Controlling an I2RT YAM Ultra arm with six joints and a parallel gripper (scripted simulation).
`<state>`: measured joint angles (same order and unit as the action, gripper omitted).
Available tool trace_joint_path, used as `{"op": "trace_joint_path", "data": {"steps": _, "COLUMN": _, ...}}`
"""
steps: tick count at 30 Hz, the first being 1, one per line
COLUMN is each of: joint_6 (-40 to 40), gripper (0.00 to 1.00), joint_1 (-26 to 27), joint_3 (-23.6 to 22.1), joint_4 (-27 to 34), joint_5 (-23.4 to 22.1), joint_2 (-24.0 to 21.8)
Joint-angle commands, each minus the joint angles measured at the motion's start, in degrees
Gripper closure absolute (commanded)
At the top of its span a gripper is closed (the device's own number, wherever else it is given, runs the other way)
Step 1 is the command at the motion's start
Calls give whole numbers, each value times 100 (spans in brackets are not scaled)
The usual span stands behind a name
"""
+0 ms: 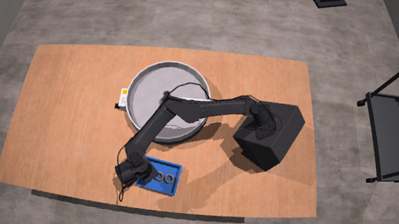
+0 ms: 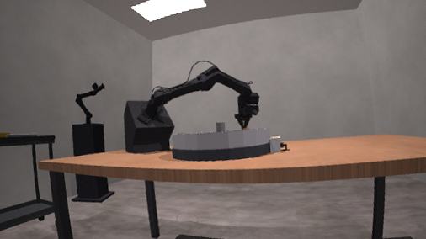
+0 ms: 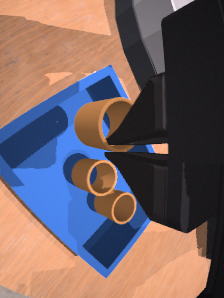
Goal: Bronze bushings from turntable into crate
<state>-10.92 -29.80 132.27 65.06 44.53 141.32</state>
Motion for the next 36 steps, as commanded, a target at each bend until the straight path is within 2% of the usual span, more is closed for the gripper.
{"op": "trace_joint_path", "data": {"steps": 1, "joint_6": -58, "gripper": 100, "joint_1": -241, "joint_3": 116, "joint_4": -112, "joint_5": -17, "joint_2": -40}}
{"op": "trace_joint_path", "data": {"steps": 3, "joint_6": -42, "gripper": 100, "joint_1": -238, "joint_3": 110, "joint_4": -88, "joint_5": -17, "joint_2": -182}}
{"op": "trace_joint_path", "data": {"steps": 23, "joint_6": -37, "gripper": 100, "joint_1": -239, "joint_3": 118, "joint_4": -70, "joint_5": -8, "joint_2": -134}}
{"op": "trace_joint_path", "data": {"steps": 31, "joint_6": -75, "gripper": 100, "joint_1": -230, "joint_3": 143, "joint_4": -207, "joint_5": -20, "joint_2": 135}}
{"op": "trace_joint_path", "data": {"steps": 33, "joint_6": -62, "gripper": 100, "joint_1": -223, "joint_3": 153, "joint_4": -227, "joint_5": -24, "joint_2": -43}}
{"op": "trace_joint_path", "data": {"steps": 36, "joint_6": -58, "gripper": 100, "joint_1": -223, "joint_3": 151, "joint_4": -228, "joint_5": -2, "joint_2": -46}}
